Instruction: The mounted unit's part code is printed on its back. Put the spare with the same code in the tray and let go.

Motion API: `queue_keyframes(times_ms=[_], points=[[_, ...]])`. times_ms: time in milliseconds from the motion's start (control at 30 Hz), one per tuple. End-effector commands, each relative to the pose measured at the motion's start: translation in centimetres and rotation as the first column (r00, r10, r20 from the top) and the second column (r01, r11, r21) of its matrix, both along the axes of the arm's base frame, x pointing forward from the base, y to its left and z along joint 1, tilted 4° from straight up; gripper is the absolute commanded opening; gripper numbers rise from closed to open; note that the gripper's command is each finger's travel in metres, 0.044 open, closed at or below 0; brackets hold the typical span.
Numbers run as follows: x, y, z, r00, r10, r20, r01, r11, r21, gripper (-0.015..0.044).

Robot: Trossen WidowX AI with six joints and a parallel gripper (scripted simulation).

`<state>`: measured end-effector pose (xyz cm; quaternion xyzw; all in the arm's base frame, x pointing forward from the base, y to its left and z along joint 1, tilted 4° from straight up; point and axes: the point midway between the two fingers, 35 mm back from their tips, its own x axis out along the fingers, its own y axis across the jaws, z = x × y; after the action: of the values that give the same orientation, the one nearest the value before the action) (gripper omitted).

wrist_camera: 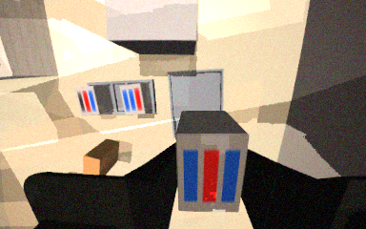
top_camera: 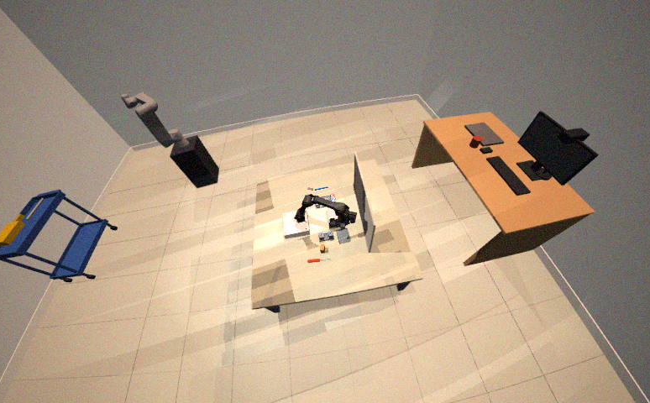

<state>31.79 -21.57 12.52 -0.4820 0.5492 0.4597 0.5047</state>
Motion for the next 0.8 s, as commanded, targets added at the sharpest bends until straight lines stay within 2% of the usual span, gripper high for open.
queue_keyframes(times_ms=[0, 767], points=[[0.0, -0.3, -0.3, 1.0, 0.004, 0.001, -0.004, 1.0, -0.004, 0.0], [0.3, -0.7, -2.6, 1.0, 0.004, 0.002, -0.004, 1.0, -0.004, 0.0]])
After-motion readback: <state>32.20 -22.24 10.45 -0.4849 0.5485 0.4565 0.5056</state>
